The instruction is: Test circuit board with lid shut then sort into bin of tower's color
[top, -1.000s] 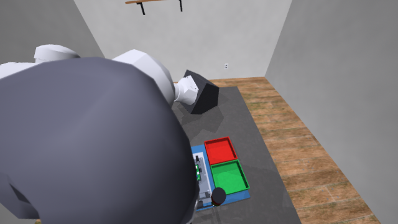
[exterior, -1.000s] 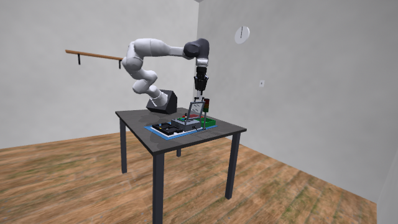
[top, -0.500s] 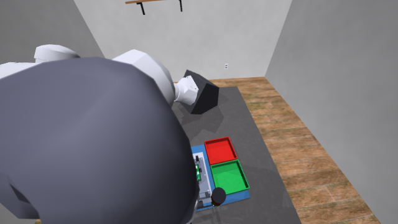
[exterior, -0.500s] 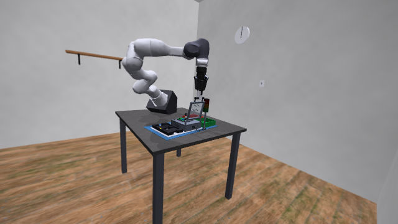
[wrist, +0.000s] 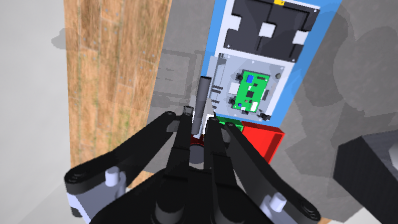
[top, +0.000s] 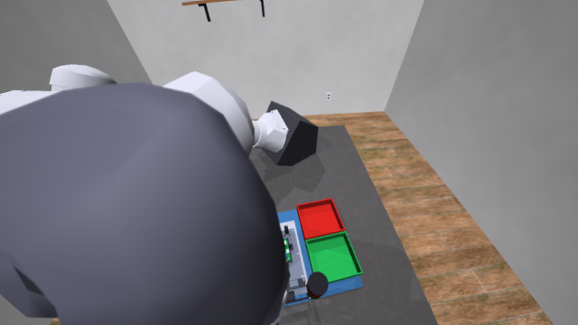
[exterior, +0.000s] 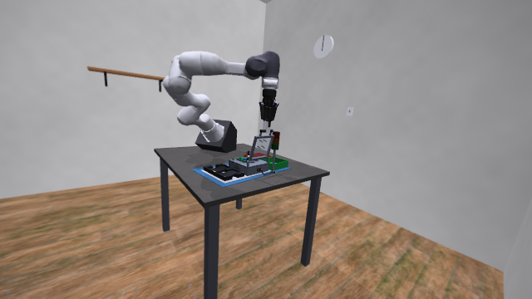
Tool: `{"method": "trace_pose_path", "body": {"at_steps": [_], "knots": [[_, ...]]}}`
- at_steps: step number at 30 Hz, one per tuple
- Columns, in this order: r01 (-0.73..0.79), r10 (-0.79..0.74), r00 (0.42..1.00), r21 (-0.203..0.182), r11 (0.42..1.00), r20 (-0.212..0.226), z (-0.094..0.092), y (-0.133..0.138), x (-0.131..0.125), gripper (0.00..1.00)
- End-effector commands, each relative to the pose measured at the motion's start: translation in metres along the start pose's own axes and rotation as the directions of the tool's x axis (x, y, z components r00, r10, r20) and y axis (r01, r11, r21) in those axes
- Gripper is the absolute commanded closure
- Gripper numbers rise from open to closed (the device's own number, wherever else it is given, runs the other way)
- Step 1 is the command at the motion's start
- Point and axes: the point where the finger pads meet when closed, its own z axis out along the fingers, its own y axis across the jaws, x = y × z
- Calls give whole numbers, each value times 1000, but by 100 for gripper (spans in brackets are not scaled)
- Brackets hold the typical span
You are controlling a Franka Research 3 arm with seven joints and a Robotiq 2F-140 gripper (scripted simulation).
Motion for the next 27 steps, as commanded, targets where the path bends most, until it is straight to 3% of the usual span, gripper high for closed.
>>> {"method": "trace_pose_path", "body": {"at_steps": [1,27], "knots": [[2,-2,1000,2,1000,-1,1,-1,1,100],[2,-2,1000,2,1000,-1,-2,10,1,100]]}}
